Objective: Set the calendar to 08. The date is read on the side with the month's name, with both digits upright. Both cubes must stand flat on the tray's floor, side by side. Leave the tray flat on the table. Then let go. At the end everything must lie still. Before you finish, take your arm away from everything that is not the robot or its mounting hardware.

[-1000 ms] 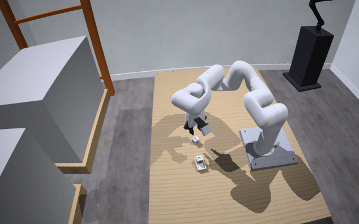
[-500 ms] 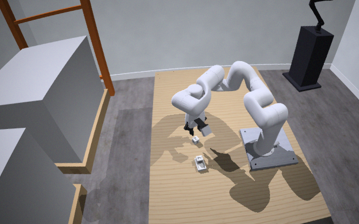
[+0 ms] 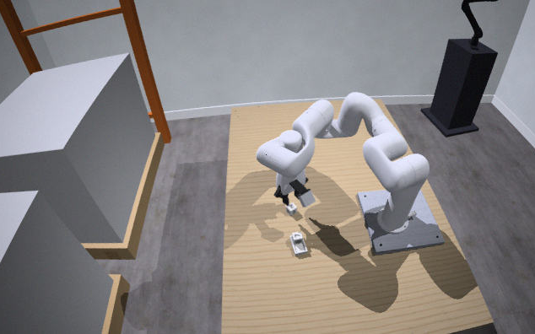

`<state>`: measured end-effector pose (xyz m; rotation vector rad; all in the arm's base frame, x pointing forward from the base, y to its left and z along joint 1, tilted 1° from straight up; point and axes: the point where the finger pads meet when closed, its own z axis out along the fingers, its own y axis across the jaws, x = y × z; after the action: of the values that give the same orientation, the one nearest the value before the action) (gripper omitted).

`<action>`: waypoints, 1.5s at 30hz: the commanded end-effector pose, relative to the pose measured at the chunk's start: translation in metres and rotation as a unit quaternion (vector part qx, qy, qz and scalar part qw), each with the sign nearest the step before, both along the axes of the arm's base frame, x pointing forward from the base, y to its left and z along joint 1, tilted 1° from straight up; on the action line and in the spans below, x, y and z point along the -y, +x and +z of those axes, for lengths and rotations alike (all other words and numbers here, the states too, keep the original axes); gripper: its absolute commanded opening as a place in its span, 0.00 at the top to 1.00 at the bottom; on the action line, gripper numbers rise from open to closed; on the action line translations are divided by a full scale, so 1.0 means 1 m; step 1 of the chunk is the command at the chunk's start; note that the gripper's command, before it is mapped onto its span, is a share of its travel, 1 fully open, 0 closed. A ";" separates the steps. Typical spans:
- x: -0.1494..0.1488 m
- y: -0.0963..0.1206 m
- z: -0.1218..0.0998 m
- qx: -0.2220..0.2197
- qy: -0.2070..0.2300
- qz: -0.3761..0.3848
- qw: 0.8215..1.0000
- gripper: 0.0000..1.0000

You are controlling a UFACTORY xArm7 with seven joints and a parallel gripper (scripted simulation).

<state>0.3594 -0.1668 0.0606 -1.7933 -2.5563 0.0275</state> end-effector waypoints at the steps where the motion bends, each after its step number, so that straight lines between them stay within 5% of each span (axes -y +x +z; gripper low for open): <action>1: 0.000 0.000 -0.006 0.001 -0.001 0.000 1.000 0.51; 45: 0.000 -0.001 -0.029 0.001 -0.001 0.000 1.000 0.51</action>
<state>0.3581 -0.1667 0.0304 -1.7933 -2.5561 0.0276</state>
